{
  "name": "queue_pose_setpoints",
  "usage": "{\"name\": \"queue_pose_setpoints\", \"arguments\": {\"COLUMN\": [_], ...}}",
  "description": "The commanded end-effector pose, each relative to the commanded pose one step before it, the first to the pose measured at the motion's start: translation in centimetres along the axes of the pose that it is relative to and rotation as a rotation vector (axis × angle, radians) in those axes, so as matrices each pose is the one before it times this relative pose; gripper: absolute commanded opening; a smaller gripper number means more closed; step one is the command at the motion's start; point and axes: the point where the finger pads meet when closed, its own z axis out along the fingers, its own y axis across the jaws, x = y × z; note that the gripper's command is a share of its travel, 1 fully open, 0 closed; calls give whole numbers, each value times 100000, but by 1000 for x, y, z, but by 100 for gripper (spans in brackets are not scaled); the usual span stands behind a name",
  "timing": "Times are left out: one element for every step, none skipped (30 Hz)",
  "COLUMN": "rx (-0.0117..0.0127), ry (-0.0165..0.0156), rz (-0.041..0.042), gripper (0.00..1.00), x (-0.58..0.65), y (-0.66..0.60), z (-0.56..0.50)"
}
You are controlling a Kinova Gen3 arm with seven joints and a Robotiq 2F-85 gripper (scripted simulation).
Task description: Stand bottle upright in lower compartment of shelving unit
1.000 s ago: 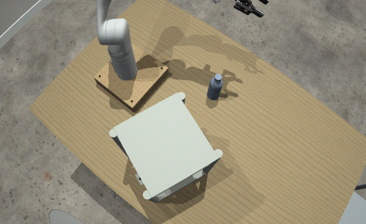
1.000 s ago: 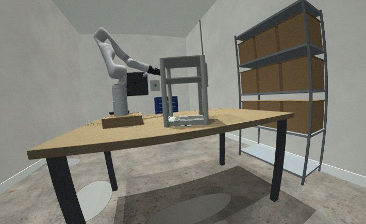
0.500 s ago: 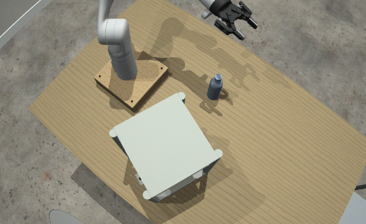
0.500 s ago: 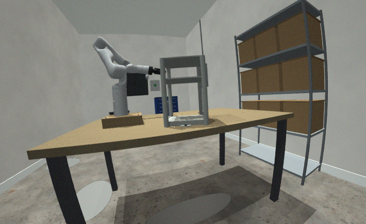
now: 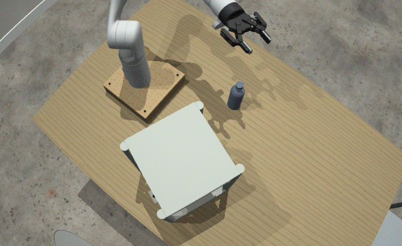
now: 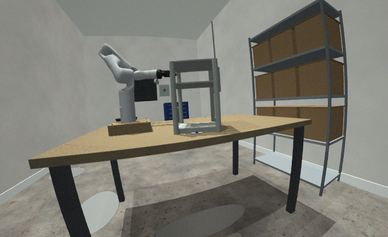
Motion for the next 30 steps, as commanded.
{"name": "queue_pose_setpoints", "arguments": {"rx": [2177,643,574,509,446,0,0,388,332,281,233,189,149,114,82,56,34,18,7,1,0,0,0,0,0,0,0,0,0,0], "ry": [-2048,-453,-409,-366,-324,0,0,-283,-244,-207,-173,-141,-111,-85,-62,-42,-26,-13,-5,-1,0,0,0,0,0,0,0,0,0,0], "rz": [-690,65,56,48,41,0,0,34,29,24,19,15,12,9,7,4,3,1,1,0,0,0,0,0,0,0,0,0,0,0], "gripper": [73,73,73,73,73,73,73,73,73,73,73,73,73,73,73,73,73,73,73,73,73,73,73,73,73,73,73,73,73,73], "x": [-186,-56,-51,-46,-41,0,0,-37,-32,-27,-23,-19,-15,-11,-8,-6,-3,-2,-1,0,0,0,0,0,1,1,2,3,4,5], "y": [-809,-244,-219,-194,-170,0,0,-148,-127,-107,-89,-72,-57,-44,-32,-21,-13,-7,-3,0,0,0,0,0,0,0,0,0,0,0], "z": [77,9,8,7,6,0,0,6,5,4,3,3,2,2,1,1,1,0,0,0,0,0,0,0,0,0,0,0,0,0]}}
